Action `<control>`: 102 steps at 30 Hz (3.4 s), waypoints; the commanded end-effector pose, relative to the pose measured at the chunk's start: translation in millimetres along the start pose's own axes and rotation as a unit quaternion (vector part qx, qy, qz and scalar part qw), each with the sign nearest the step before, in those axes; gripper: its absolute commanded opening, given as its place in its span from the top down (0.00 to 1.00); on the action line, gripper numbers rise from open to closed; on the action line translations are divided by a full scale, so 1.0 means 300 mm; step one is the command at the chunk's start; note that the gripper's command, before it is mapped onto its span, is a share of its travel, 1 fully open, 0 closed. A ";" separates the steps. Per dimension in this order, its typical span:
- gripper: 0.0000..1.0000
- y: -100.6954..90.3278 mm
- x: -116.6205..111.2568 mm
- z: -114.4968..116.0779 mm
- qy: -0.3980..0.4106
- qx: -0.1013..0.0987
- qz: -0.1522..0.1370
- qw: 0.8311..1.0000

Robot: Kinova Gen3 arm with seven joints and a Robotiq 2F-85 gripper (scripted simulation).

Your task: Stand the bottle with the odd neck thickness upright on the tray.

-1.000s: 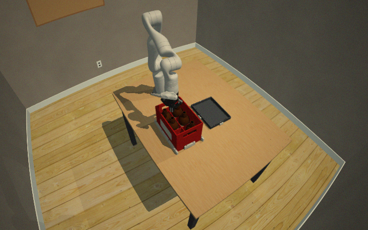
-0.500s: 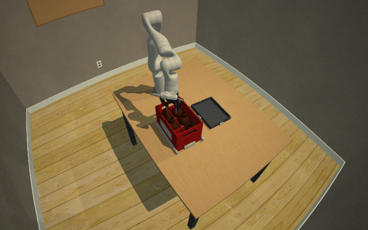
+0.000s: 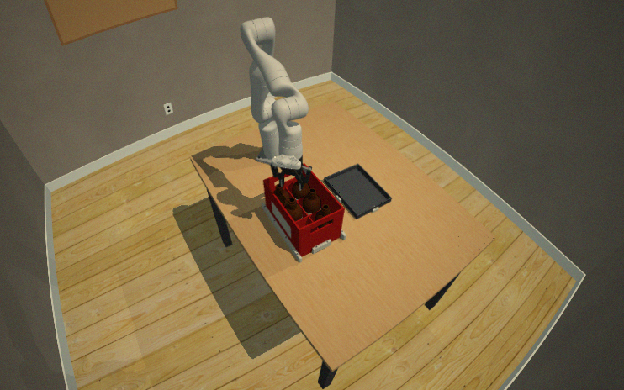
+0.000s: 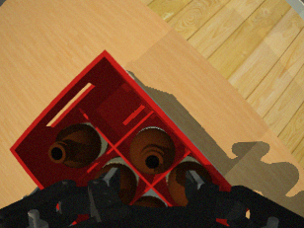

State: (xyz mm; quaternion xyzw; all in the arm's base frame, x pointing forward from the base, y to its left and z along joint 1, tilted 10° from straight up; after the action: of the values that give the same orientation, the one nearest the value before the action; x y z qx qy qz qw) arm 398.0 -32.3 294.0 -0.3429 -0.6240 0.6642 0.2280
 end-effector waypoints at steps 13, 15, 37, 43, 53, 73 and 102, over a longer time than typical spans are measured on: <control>0.36 0.002 -0.001 -0.001 0.000 -0.001 0.000 1.000; 0.36 0.005 -0.001 -0.001 0.000 -0.001 0.000 1.000; 0.36 0.076 -0.001 -0.001 0.000 -0.001 0.000 1.000; 0.36 0.094 -0.001 -0.001 0.000 -0.001 0.000 1.000; 0.36 0.129 -0.001 -0.001 0.000 -0.001 0.000 1.000; 0.36 0.145 -0.001 -0.001 0.000 -0.001 0.000 1.000; 0.36 0.145 -0.001 -0.001 0.000 -0.001 0.000 1.000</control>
State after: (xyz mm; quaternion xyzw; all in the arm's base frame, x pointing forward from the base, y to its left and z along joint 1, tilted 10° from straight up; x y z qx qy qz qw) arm 403.5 -37.4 250.7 -0.3429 -0.6240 0.6642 0.2280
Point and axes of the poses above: the point where the finger pads meet when closed, its own y axis out along the fingers, its own z axis across the jaws, x = y × z, the point moved 2 cm from there along -y, back along the fingers, and after that the axes turned 12 degrees about y, right-handed, at the moved point
